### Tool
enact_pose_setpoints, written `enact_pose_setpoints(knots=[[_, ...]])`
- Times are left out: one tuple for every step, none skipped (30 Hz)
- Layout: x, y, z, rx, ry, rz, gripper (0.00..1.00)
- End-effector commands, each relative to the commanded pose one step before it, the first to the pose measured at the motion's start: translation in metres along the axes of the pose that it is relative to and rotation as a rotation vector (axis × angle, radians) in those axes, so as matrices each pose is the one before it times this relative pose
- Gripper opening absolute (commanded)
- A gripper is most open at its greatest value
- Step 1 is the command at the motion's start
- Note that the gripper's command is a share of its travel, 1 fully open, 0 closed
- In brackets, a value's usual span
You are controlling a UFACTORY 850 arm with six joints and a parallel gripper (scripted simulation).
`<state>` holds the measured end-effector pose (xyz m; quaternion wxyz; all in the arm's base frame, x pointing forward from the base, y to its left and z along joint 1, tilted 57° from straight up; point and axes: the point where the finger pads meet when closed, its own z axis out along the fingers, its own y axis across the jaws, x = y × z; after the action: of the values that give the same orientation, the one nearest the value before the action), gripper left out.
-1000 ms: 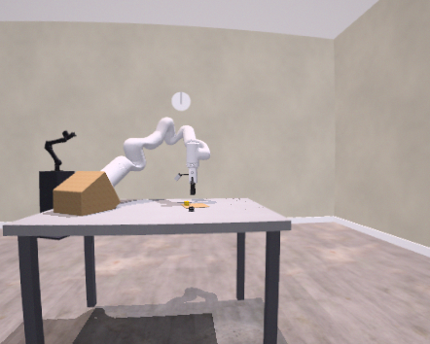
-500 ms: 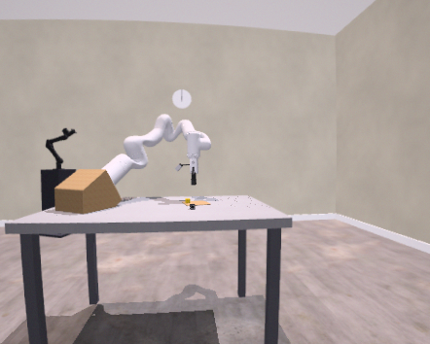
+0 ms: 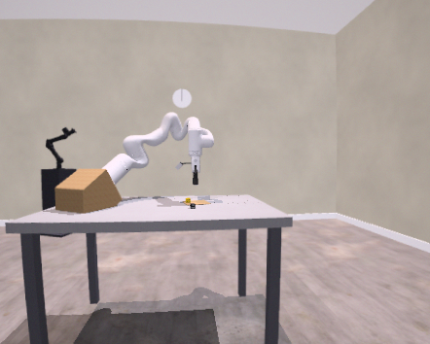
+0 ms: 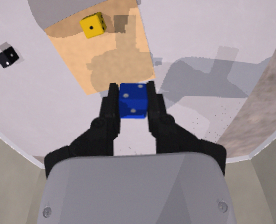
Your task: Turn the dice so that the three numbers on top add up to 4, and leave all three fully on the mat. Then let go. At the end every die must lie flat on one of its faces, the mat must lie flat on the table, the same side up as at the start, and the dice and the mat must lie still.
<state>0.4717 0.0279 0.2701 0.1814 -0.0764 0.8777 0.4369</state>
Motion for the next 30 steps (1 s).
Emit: enact_pose_setpoints(knots=[[-0.00231, -0.04559, 0.00045, -0.01152, -0.00364, -0.05615, 0.21], [0.00028, -0.00163, -0.00003, -0.00016, -0.0001, -0.00183, 0.21], [0.0, 0.0, 0.0, 0.0, 0.0, 0.0, 0.21], [0.0, 0.0, 0.0, 0.0, 0.0, 0.0, 0.21], [0.0, 0.0, 0.0, 0.0, 0.0, 0.0, 0.21], [0.0, 0.0, 0.0, 0.0, 0.0, 0.0, 0.21], [0.0, 0.0, 0.0, 0.0, 0.0, 0.0, 0.21], [0.0, 0.0, 0.0, 0.0, 0.0, 0.0, 0.21], [0.0, 0.0, 0.0, 0.0, 0.0, 0.0, 0.21], [0.0, 0.0, 0.0, 0.0, 0.0, 0.0, 0.21], [0.0, 0.0, 0.0, 0.0, 0.0, 0.0, 0.21], [0.0, 0.0, 0.0, 0.0, 0.0, 0.0, 0.21], [0.0, 0.0, 0.0, 0.0, 0.0, 0.0, 0.21], [0.0, 0.0, 0.00002, 0.0, 0.0, 0.0, 0.21], [0.0, 0.0, 0.00014, 0.0, 0.0, 0.0, 0.21], [0.0, 0.0, 0.00036, 0.0, 0.00001, 0.0, 0.21], [0.0, 0.0, 0.00066, -0.00001, 0.00001, 0.0, 0.21], [0.0, 0.0, 0.00102, 0.0, 0.00002, 0.00001, 0.21], [0.0, 0.0, 0.00143, 0.0, 0.00004, 0.00001, 0.21], [0.0, 0.0, 0.00185, 0.0, 0.00003, 0.00001, 0.21], [-0.00001, 0.0, 0.00227, -0.00001, 0.0, 0.0, 0.21], [0.0, 0.0, 0.0027, 0.0, 0.0, 0.0, 0.21], [0.0, 0.0, 0.0, 0.0, 0.0, 0.0, 0.21], [0.0, 0.0, 0.0, 0.0, 0.0, 0.0, 0.21], [-0.00001, 0.0, 0.00312, 0.0, 0.0, 0.0, 0.21], [-0.00001, 0.0, 0.00351, 0.0, 0.0, 0.0, 0.21], [-0.00001, 0.0, 0.00387, 0.0, 0.0, 0.0, 0.21], [-0.00001, 0.0, 0.00419, 0.0, 0.0, 0.0, 0.21], [-0.00001, 0.0, 0.00445, 0.0, 0.0, 0.0, 0.21], [-0.00001, 0.0, 0.00467, 0.0, 0.0, 0.0, 0.21]])
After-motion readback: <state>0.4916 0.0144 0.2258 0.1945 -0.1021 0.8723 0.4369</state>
